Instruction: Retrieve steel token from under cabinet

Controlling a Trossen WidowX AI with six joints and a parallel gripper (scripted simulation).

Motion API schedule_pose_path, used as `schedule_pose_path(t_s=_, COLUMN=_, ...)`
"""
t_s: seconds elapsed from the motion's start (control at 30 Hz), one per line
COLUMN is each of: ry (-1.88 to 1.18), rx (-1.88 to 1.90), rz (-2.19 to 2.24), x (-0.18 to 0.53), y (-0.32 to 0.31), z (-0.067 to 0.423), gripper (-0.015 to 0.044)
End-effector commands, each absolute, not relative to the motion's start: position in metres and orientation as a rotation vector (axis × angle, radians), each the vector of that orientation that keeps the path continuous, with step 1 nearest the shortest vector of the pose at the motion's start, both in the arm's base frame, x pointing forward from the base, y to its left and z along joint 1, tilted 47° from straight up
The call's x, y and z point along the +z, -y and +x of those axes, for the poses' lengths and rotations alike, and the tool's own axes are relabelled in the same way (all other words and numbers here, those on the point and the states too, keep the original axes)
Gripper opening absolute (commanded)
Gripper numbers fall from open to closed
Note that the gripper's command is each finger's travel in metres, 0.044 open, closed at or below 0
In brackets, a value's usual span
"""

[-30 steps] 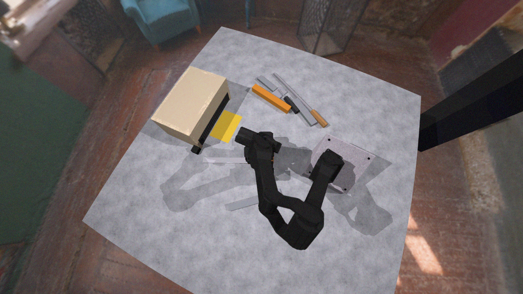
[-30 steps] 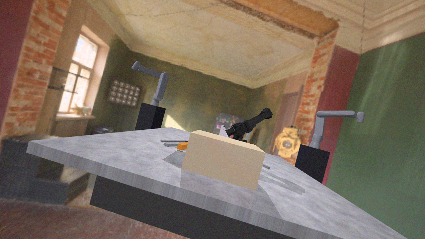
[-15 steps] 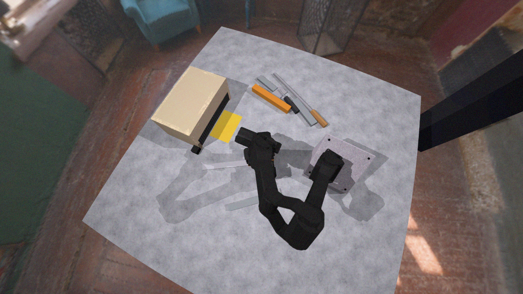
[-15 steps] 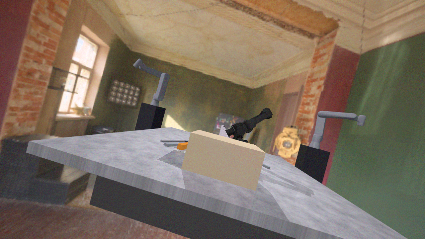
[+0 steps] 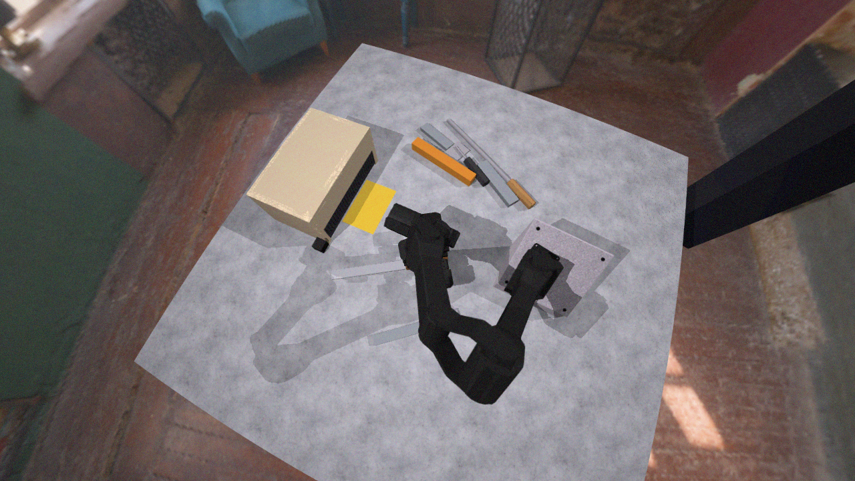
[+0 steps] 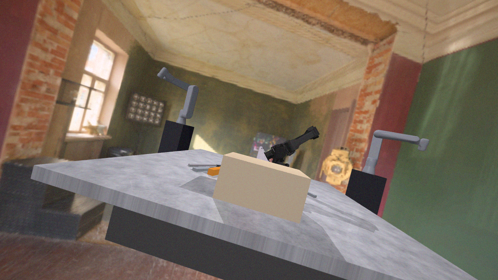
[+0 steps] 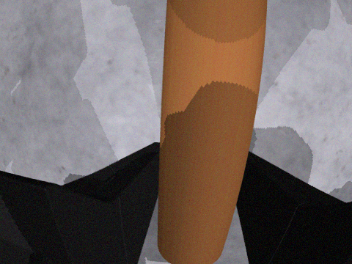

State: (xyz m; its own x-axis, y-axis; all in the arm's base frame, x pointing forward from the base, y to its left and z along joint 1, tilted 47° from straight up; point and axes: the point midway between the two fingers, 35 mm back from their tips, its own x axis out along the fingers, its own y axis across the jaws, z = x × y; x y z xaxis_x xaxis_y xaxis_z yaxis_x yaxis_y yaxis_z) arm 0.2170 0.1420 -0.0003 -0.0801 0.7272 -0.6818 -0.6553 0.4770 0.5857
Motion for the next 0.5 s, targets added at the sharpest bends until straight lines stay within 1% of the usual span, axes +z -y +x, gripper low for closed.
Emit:
schedule_pose_path(t_s=0.0, ry=-1.184, rx=1.145, rz=0.075, x=-0.0023, y=-0.1393, z=0.2226, gripper=0.0000)
schedule_pose_path(t_s=0.47, ry=-1.179, rx=1.149, rz=0.068, x=-0.0099, y=-0.1328, z=0.2299, gripper=0.0000)
